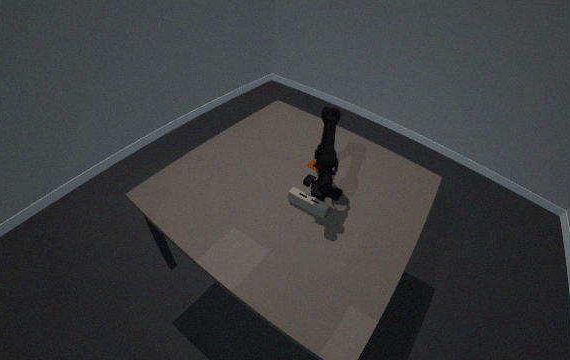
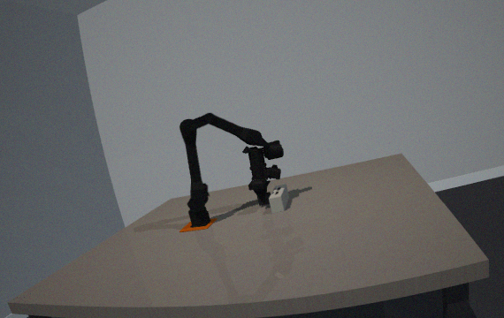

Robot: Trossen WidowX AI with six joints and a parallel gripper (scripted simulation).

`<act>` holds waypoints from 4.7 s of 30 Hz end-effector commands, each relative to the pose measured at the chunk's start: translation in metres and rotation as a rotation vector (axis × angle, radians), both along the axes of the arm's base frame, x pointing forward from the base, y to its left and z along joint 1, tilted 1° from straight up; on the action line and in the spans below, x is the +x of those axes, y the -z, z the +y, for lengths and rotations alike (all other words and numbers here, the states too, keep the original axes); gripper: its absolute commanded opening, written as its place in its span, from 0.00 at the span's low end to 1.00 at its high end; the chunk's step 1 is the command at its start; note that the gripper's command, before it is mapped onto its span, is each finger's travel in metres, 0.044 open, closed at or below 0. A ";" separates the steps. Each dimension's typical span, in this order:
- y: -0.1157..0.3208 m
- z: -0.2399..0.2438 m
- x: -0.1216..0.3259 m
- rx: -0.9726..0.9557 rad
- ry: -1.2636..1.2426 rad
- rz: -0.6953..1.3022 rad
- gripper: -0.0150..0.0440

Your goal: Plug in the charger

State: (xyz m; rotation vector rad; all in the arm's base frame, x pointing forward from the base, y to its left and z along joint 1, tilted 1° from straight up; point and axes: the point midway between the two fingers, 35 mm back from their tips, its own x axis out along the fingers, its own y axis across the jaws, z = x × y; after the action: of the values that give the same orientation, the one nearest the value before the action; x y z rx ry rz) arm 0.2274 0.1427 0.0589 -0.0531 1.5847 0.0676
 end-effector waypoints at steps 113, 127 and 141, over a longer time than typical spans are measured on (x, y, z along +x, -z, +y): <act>-0.001 0.001 0.018 -0.006 -0.008 0.021 0.52; -0.001 0.000 0.017 -0.006 -0.007 0.020 1.00; -0.001 0.000 0.012 -0.004 -0.007 0.012 1.00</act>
State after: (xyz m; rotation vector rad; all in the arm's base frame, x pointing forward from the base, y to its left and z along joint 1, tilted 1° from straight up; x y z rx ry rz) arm 0.2401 0.1428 0.0574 -0.0681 1.6079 0.0718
